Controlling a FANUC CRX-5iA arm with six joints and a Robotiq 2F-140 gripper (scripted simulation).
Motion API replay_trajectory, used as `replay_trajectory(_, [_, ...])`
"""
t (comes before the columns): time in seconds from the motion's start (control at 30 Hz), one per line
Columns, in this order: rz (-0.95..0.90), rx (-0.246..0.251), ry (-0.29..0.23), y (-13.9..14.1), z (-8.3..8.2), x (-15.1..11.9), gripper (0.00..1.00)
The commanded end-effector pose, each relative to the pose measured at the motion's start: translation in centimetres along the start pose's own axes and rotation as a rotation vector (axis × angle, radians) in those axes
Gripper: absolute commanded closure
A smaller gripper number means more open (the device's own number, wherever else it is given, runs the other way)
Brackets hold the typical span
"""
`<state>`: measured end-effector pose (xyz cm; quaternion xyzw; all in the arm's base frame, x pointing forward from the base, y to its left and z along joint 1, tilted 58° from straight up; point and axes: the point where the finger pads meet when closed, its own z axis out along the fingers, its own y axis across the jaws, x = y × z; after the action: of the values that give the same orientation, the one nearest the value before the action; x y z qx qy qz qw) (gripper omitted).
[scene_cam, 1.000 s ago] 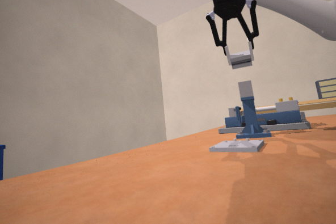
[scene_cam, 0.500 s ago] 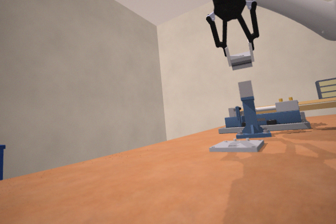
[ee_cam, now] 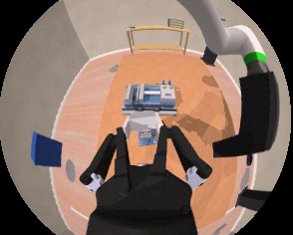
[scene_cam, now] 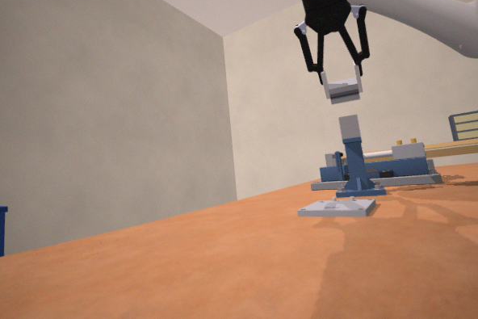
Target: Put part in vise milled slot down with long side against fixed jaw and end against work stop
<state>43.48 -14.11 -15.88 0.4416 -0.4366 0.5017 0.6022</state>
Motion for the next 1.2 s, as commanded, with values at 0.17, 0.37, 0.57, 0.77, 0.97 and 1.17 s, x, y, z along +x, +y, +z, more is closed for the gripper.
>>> replay_trajectory(0.17, [0.000, 0.000, 0.000, 0.0, 0.5, -0.5, 1.00])
replay_trajectory(0.37, [0.000, 0.000, 0.000, 0.0, 0.9, -0.9, 1.00])
replay_trajectory(0.57, [0.000, 0.000, 0.000, 0.0, 1.3, -1.3, 1.00])
replay_trajectory(0.77, [0.000, 0.000, 0.000, 0.0, 1.8, -1.8, 1.00])
replay_trajectory(0.97, [0.000, 0.000, 0.000, 0.0, 2.3, -2.3, 1.00])
replay_trajectory(1.17, [0.000, 0.000, 0.000, 0.0, 2.6, -2.6, 1.00])
